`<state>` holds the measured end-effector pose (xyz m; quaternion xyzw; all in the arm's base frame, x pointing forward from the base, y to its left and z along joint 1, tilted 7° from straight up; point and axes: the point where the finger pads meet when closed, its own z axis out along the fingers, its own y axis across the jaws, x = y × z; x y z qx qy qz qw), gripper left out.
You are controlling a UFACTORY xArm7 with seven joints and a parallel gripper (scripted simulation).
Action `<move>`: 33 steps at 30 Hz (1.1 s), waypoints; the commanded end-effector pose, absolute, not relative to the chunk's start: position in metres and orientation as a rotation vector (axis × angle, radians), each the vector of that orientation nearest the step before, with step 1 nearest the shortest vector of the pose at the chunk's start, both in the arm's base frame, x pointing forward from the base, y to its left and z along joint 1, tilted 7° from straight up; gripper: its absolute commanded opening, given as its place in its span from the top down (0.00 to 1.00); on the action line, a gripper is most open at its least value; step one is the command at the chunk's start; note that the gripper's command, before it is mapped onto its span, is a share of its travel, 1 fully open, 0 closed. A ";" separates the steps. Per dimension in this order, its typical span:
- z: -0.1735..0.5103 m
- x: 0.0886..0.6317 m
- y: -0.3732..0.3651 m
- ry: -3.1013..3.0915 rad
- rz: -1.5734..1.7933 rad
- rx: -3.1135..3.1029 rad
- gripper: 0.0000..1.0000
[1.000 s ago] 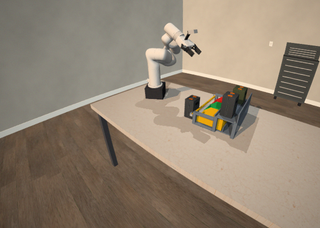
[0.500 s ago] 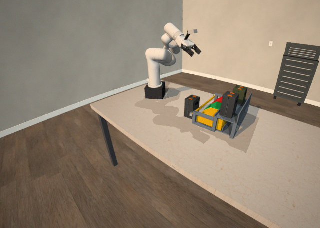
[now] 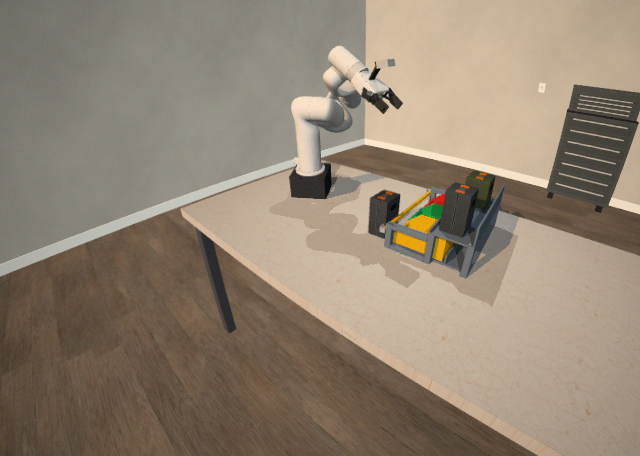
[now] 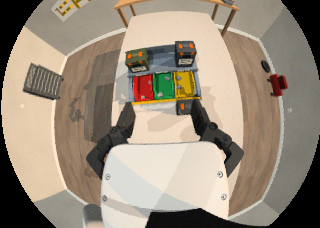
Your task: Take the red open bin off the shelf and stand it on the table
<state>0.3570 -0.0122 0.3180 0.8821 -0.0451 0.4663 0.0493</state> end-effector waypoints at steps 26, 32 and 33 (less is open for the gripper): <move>0.316 0.343 0.008 -0.121 1.588 2.569 0.00; 0.316 0.343 0.008 -0.121 1.588 2.569 0.00; 0.316 0.343 0.008 -0.121 1.588 2.569 0.00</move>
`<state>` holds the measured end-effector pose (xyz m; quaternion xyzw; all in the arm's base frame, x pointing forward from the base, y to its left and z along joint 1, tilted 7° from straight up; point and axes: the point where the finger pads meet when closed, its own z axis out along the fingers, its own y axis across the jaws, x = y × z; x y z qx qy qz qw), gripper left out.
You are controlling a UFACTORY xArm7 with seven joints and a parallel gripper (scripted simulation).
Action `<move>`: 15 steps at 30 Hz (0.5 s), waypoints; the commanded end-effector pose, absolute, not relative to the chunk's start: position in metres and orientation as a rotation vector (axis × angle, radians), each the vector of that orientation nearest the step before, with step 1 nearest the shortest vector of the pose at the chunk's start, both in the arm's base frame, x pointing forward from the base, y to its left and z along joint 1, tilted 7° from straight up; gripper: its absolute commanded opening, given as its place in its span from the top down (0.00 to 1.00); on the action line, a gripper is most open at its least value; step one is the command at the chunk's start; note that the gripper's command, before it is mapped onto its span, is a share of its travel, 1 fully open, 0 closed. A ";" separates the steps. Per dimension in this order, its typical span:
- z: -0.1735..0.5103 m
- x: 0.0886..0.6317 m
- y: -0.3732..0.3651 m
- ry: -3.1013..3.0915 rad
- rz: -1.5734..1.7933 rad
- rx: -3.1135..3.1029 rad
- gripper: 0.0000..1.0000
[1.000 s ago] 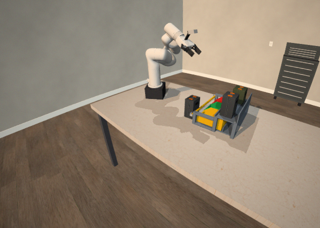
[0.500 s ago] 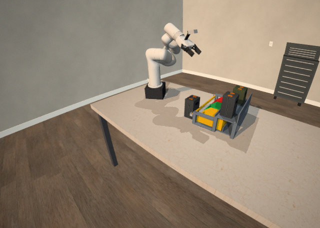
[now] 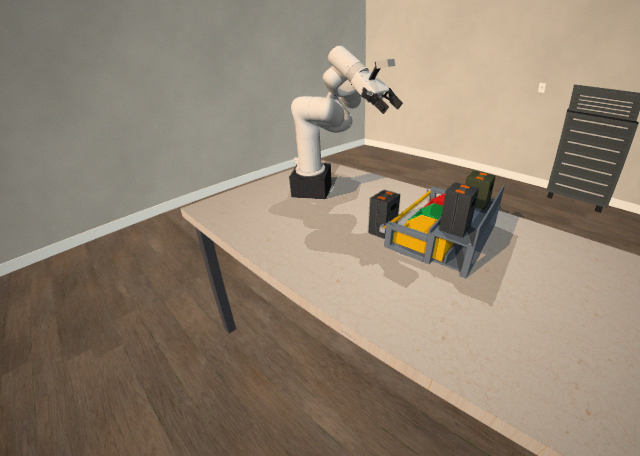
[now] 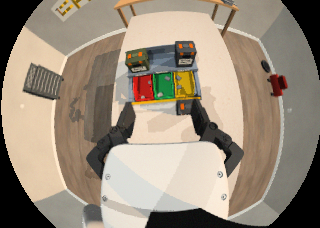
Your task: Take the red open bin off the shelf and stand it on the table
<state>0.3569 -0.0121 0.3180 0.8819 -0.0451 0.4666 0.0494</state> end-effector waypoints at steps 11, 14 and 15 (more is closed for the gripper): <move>0.316 0.343 0.008 -0.121 1.588 2.569 0.00; 0.317 0.349 0.000 -0.127 1.524 2.617 0.00; 0.317 0.346 0.004 -0.124 1.556 2.593 0.00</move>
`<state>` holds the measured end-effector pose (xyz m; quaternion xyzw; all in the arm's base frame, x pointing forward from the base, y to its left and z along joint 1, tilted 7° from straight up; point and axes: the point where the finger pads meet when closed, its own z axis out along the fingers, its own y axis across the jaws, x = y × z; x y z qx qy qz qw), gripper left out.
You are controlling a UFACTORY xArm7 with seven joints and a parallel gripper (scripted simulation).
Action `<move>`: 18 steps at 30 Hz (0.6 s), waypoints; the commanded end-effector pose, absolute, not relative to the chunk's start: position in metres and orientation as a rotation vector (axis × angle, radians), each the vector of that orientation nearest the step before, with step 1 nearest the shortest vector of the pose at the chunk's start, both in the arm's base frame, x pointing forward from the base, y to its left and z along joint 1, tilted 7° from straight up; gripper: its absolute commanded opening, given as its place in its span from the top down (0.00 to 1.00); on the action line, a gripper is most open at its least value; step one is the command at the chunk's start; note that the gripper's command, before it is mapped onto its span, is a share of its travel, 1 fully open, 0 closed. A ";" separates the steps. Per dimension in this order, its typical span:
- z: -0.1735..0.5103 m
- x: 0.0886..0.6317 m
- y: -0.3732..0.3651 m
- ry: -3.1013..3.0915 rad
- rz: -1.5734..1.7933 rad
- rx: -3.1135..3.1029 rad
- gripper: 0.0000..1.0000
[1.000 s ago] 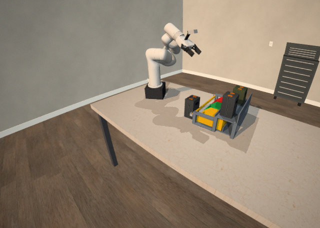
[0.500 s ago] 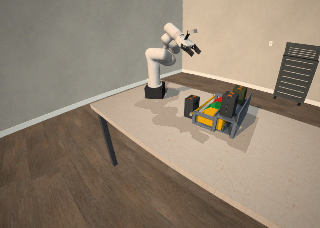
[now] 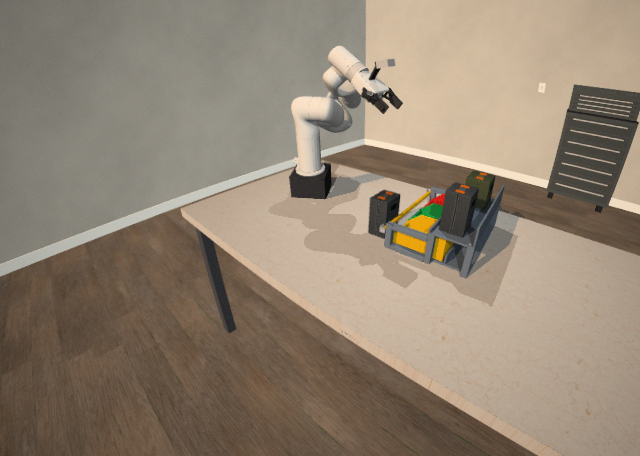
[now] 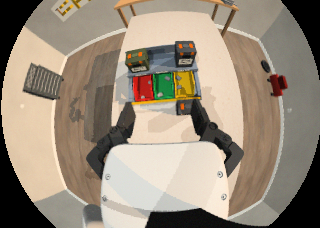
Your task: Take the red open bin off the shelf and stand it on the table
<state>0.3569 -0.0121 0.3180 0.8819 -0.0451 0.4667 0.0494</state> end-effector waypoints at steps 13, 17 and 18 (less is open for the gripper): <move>0.316 0.343 0.008 -0.121 1.588 2.569 0.00; 0.317 0.346 0.005 -0.124 1.556 2.593 0.00; 0.316 0.343 0.009 -0.121 1.588 2.569 0.00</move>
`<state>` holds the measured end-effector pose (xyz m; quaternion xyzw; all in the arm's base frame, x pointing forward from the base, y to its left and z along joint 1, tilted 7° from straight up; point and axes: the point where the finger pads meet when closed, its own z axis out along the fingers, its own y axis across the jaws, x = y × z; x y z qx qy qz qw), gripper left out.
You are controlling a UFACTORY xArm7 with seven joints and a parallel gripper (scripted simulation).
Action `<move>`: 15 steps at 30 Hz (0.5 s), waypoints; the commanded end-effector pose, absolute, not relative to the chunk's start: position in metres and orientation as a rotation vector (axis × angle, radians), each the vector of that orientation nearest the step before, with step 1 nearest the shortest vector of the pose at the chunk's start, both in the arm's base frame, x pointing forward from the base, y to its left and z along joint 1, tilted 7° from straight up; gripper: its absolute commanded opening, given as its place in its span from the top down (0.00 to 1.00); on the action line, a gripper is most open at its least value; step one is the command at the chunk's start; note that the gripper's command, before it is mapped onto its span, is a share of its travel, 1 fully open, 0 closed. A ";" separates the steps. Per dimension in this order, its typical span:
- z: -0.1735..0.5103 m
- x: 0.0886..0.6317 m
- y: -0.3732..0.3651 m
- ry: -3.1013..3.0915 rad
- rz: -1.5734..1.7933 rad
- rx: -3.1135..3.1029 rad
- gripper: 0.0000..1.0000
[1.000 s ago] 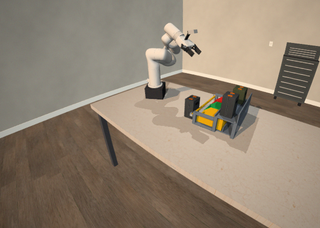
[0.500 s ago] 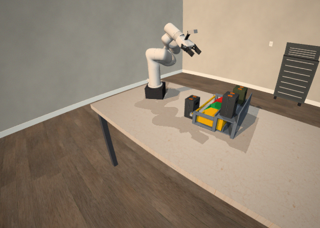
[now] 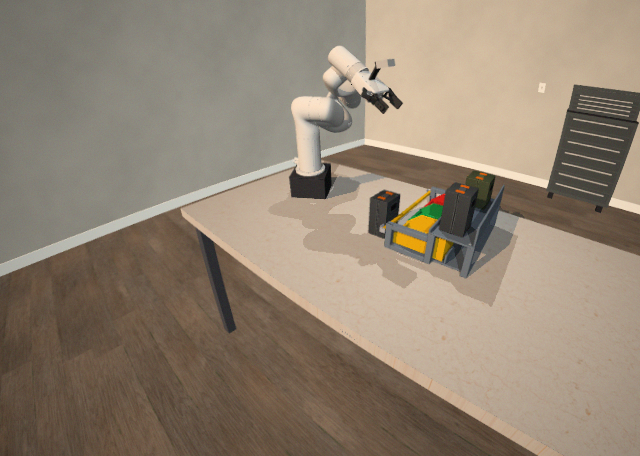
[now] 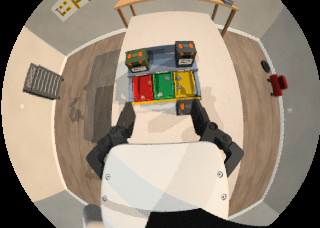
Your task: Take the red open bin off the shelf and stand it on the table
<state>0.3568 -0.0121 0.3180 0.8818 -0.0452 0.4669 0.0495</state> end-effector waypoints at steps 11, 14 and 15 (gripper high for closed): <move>0.316 0.343 0.009 -0.121 1.588 2.569 0.00; 0.339 0.356 -0.009 -0.136 1.425 2.685 0.00; 0.349 0.356 -0.008 -0.136 1.425 2.685 0.00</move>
